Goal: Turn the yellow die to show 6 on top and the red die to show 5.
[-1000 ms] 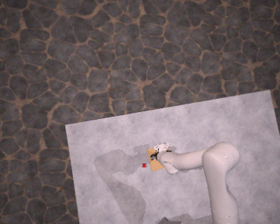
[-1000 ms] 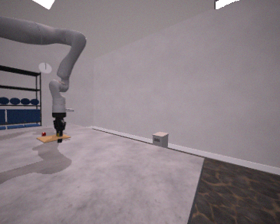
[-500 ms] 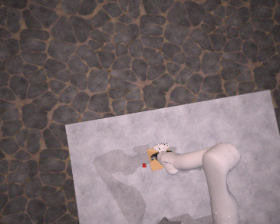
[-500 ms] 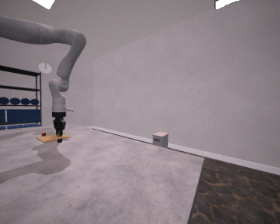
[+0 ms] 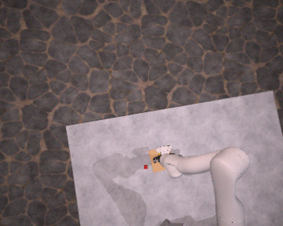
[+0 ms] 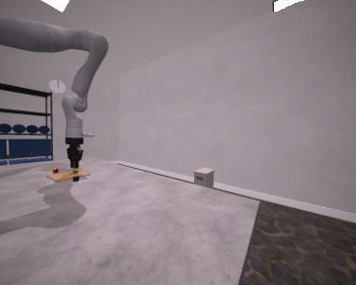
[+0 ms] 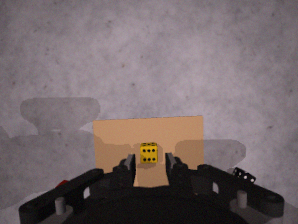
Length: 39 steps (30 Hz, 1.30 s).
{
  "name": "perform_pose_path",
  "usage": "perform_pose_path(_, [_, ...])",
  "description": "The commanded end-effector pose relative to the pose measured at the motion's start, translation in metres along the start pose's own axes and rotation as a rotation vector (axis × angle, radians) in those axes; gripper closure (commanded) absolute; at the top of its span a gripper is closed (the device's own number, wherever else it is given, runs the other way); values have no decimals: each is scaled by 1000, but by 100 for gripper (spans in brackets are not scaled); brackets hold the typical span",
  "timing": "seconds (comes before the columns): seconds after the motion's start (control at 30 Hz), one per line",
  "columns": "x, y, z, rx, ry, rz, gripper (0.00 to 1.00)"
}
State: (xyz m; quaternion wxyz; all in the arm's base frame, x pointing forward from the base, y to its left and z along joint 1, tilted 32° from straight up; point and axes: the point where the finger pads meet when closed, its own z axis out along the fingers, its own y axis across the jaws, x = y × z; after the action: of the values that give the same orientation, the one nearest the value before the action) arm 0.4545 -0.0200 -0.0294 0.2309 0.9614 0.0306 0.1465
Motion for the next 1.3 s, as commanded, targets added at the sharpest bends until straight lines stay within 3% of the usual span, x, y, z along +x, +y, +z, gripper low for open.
perform_pose_path(0.0, [6,-1,-13,6,15,1,65])
perform_pose_path(0.53, [5,-1,-57,6,15,1,65])
perform_pose_path(0.9, [5,-1,-63,6,15,1,65])
perform_pose_path(0.93, [5,-1,-63,6,15,1,0])
perform_pose_path(1.27, [5,-1,-63,6,15,1,0])
